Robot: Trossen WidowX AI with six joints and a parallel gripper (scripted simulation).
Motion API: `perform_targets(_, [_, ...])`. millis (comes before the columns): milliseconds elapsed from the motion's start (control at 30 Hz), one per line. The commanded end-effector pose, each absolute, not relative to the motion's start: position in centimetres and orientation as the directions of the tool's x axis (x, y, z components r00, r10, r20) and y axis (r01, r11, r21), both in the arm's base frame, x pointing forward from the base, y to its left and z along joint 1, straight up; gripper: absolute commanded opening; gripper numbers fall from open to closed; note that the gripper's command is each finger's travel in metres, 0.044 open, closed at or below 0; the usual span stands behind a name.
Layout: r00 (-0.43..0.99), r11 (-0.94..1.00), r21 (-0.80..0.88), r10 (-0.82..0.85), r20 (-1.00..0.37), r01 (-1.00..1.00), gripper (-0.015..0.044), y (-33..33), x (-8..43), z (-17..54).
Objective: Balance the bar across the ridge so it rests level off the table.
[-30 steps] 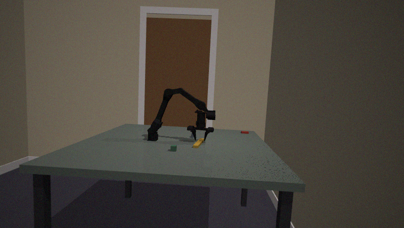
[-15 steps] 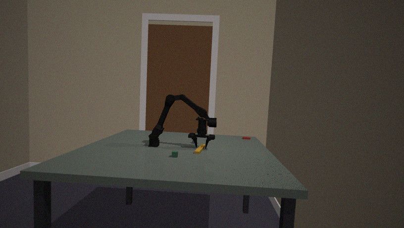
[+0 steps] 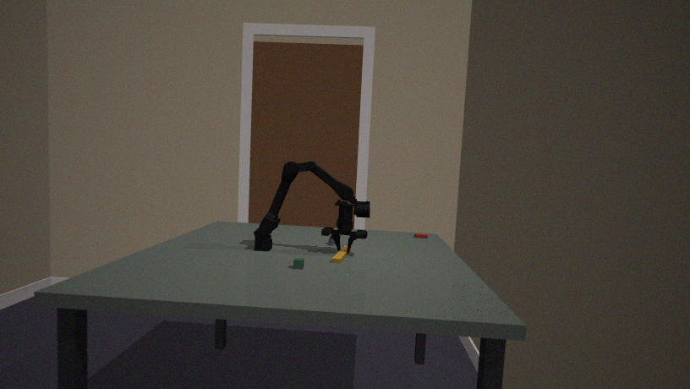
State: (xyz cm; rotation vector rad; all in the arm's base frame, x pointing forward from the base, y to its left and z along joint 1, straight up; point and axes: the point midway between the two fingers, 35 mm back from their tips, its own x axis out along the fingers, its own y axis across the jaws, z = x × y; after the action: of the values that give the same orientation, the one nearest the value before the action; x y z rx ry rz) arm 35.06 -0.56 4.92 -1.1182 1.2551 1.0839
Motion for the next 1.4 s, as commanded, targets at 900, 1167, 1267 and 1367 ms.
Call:
perform_targets(900, [0.028,0.138,-0.028,-0.002,-1.0,-0.99,0.0,-0.5,35.3,11.0])
perform_targets(1167, [0.028,0.137,-0.028,-0.001,-1.0,-0.99,0.0,-0.5,35.1,13.0])
perform_targets(1267, [0.028,0.137,-0.028,-0.001,-1.0,-0.99,0.0,-0.5,35.0,13.8])
perform_targets(1367, [0.028,0.137,-0.028,0.0,-1.0,-0.99,0.0,-0.5,34.8,14.4])
